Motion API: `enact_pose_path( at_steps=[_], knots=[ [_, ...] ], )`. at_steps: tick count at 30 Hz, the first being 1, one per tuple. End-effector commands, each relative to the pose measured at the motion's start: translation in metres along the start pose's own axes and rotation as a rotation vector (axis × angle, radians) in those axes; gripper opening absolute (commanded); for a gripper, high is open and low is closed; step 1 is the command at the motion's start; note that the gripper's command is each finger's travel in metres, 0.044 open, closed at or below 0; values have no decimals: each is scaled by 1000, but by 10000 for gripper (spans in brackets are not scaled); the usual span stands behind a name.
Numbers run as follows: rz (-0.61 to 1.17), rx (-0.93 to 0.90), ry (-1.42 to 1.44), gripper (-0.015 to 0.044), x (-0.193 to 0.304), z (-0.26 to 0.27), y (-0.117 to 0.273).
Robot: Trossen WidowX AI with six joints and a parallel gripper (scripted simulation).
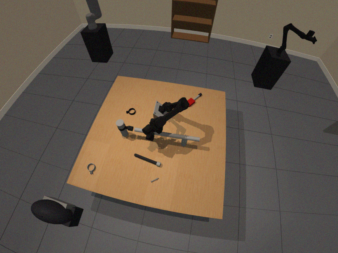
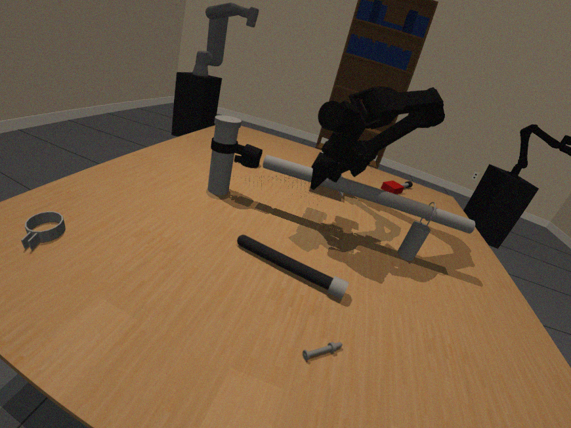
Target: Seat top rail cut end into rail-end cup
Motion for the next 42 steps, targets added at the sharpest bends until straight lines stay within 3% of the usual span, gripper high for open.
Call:
enact_pose_path(
  at_steps=[1, 42],
  knots=[
    [0, 0, -1, 0, 1, 0, 1],
    [-7, -5, 2, 0, 19, 2, 3]
  ],
)
Point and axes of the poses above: the point midway between the two fingers, 35 mm back from their tips, its own y axis back along the fingers, its own z axis across the jaws, x = y × z, the point moved 9 cm from there along y, back along the fingers, and after that the axes turned 14 degrees about y, right-handed, at the moved point
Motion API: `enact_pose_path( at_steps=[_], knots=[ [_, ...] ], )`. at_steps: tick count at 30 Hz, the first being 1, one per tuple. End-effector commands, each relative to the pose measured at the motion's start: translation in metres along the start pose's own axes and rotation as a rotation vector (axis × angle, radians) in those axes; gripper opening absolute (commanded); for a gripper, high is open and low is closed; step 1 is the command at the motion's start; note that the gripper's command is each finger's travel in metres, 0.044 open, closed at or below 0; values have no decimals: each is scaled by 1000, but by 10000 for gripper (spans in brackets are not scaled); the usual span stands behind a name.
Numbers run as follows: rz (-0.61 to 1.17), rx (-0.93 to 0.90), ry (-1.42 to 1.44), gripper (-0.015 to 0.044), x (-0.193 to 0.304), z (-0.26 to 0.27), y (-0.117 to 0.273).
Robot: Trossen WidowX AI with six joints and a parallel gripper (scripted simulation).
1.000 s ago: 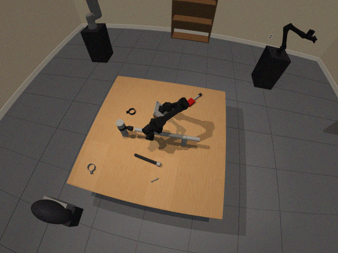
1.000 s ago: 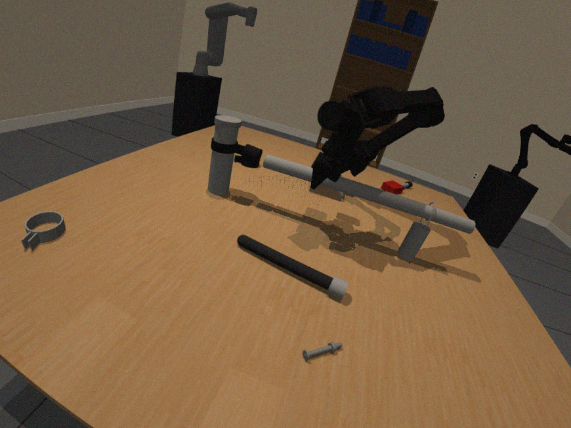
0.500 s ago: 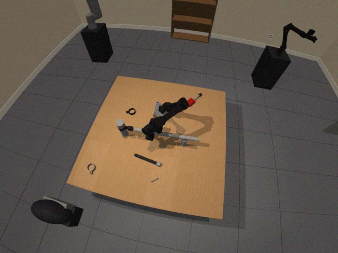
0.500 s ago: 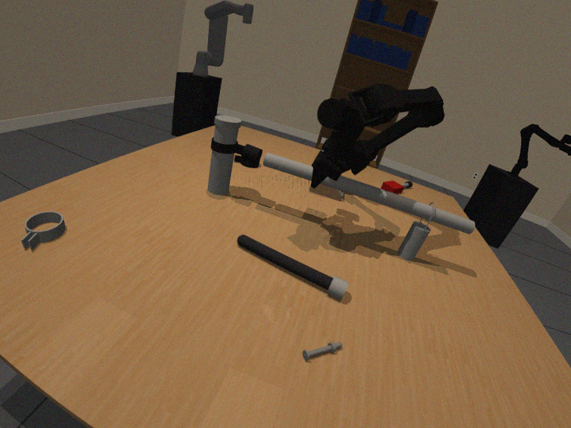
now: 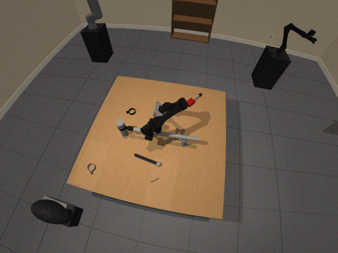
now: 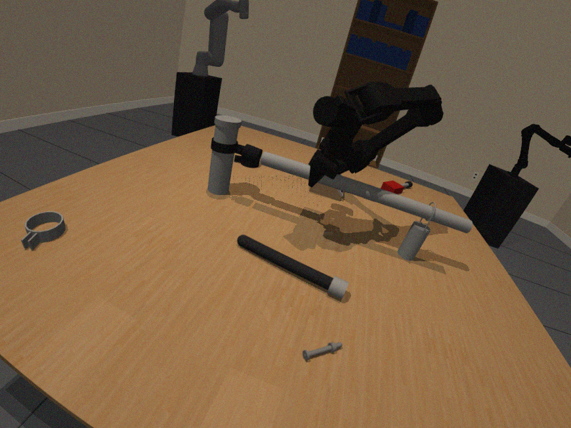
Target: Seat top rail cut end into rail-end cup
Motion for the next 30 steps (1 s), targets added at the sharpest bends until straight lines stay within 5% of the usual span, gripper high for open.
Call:
enact_pose_path(
  at_steps=[1, 30],
  knots=[
    [9, -1, -4, 0, 10, 3, -1],
    [5, -3, -3, 0, 15, 5, -4]
  ],
)
Point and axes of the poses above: the point midway between the two fingers, 35 mm back from their tips, its own y axis back along the fingers, its own z axis across the jaws, x = y × z, the point moved 9 cm from there along y, back along the fingers, and after that the axes turned 14 degrees about y, right-handed, at the moved point
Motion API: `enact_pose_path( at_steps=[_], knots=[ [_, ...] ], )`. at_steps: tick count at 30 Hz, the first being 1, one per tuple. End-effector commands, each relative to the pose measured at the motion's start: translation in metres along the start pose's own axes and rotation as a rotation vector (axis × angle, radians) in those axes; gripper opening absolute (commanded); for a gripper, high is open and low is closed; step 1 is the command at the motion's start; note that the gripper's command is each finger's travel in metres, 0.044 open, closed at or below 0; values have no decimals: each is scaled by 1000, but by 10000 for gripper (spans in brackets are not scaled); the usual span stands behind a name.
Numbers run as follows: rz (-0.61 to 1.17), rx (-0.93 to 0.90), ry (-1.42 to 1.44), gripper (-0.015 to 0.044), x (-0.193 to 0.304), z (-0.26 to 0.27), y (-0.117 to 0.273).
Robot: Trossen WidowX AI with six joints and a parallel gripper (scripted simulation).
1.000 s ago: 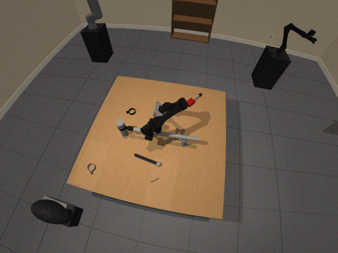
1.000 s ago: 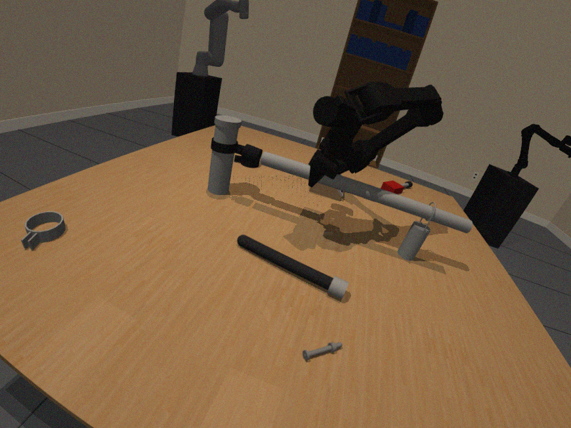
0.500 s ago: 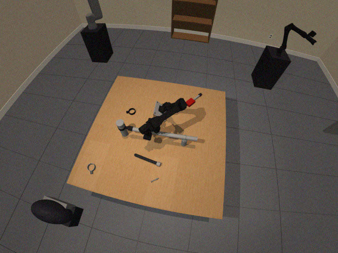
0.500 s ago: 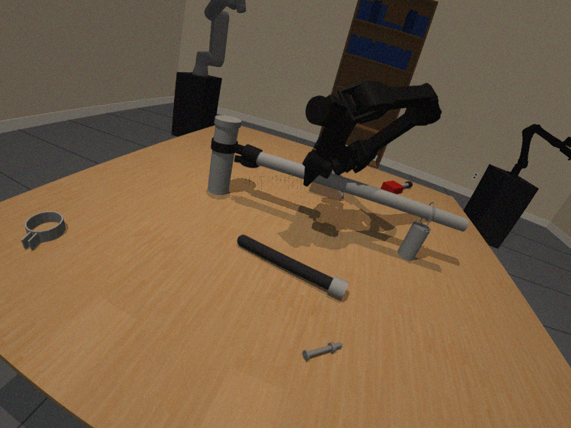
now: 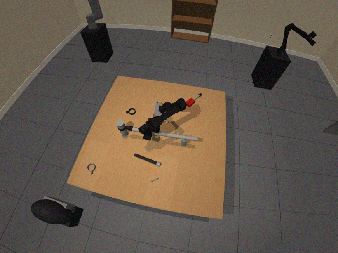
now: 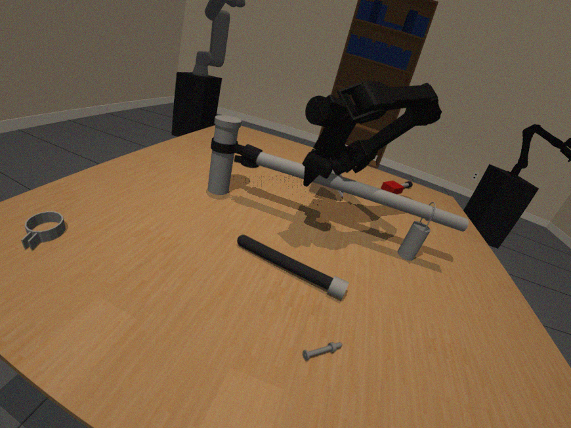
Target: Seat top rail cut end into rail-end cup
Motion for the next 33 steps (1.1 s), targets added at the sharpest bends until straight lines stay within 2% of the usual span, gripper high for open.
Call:
enact_pose_path(
  at_steps=[1, 33],
  knots=[
    [15, 2, 1, 0, 4, 1, 2],
    [4, -1, 0, 0, 0, 0, 1]
  ],
)
Point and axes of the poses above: the point midway between the two fingers, 35 mm back from their tips, its own y axis back along the fingers, its own z axis across the jaws, x = y × z, the point moved 9 cm from there along y, back along the fingers, and after that the axes turned 14 degrees about y, right-handed, at the moved point
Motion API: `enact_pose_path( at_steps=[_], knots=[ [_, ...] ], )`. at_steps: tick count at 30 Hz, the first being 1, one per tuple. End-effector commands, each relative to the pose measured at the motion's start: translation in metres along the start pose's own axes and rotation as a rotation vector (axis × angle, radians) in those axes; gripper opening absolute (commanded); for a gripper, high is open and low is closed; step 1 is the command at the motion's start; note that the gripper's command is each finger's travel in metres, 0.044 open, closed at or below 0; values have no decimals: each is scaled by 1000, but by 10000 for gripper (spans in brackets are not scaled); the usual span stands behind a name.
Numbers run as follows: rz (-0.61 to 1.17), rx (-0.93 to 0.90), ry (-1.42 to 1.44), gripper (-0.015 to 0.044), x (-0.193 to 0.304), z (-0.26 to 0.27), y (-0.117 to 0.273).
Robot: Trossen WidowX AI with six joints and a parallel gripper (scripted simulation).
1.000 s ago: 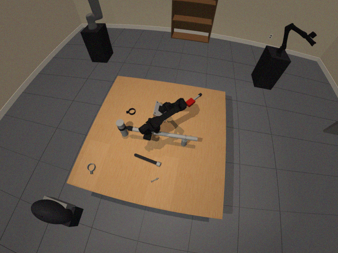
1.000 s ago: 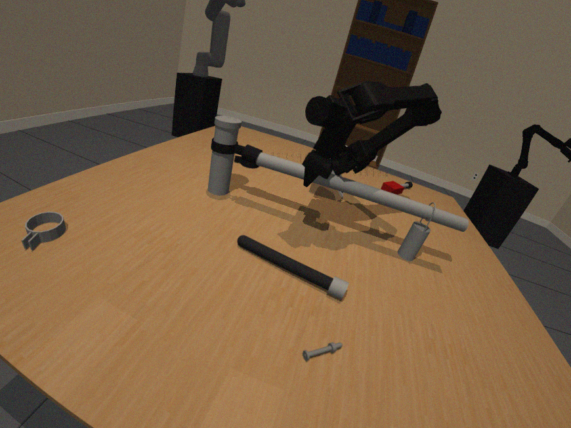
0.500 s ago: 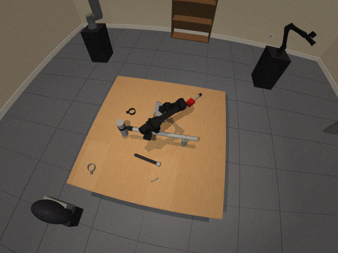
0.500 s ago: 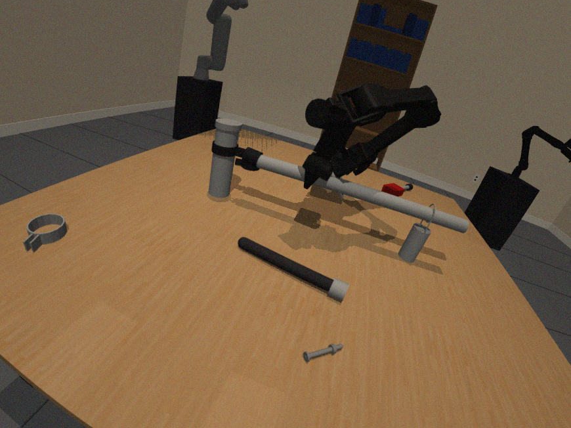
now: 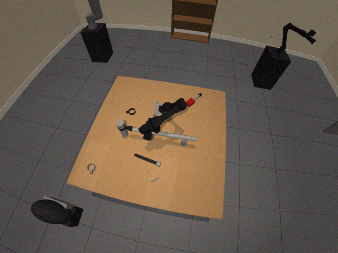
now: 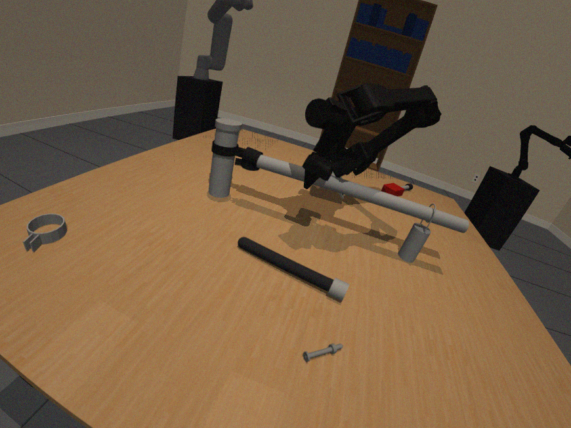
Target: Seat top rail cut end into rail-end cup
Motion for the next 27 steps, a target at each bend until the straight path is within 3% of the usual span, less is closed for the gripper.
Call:
enact_pose_path(
  at_steps=[1, 27],
  knots=[
    [5, -1, 0, 0, 1, 0, 1],
    [14, -3, 0, 0, 3, 0, 5]
  ],
)
Point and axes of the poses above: the point midway between the two fingers, 35 mm back from their tips, its own y axis back along the fingers, its own z axis across the jaws, x = y × z, the point moved 9 cm from there along y, back along the fingers, and after that the axes turned 14 degrees about y, right-handed, at the moved point
